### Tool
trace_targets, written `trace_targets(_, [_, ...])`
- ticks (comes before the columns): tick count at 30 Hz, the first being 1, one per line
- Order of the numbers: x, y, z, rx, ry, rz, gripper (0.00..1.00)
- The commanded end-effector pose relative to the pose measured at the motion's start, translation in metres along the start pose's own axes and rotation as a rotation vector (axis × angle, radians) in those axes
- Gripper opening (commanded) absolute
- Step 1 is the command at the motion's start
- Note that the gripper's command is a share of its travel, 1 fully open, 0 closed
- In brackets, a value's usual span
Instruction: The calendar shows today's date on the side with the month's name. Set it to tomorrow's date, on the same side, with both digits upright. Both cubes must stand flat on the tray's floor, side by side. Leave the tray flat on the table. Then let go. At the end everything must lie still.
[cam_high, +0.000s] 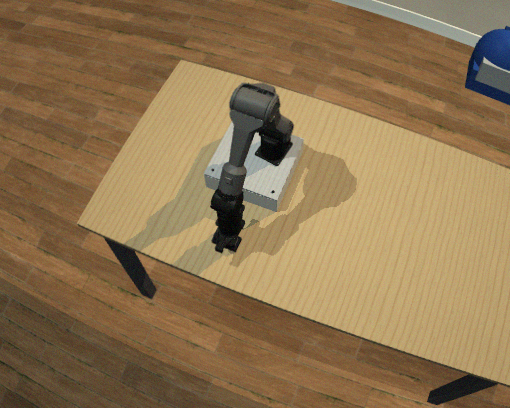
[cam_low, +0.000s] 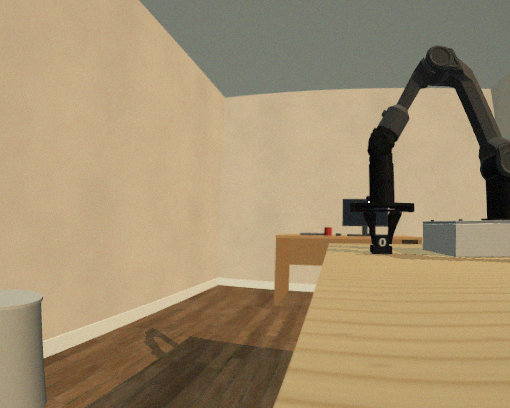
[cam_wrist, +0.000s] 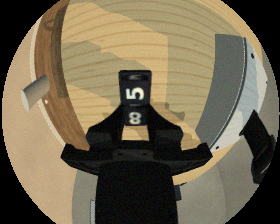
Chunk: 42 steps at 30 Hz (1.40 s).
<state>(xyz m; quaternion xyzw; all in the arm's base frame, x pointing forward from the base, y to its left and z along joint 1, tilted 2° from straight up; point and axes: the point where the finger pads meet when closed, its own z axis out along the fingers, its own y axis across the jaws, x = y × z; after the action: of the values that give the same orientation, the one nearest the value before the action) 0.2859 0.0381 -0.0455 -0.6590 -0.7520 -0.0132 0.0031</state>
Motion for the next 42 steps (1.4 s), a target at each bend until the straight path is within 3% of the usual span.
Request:
trace_targets(1, [0.0005,-0.0007,0.001,0.003,0.001,-0.001,0.34])
trace_targets(21, [0.0005,-0.0007,0.001,0.003,0.001,-0.001,0.34])
trace_targets(28, [0.0005,-0.0007,0.001,0.003,0.001,-0.001,0.49])
trace_targets(30, [0.0005,-0.0007,0.001,0.003,0.001,-0.001,0.49])
trace_targets(31, [0.0005,-0.0007,0.001,0.003,0.001,-0.001,0.54])
trace_targets(33, [0.0005,-0.0007,0.001,0.003,0.001,-0.001,0.54])
trace_targets(34, [0.0005,-0.0007,0.001,0.003,0.001,-0.001,0.59])
trace_targets(42, [0.0005,-0.0007,0.001,0.003,0.001,-0.001,0.59])
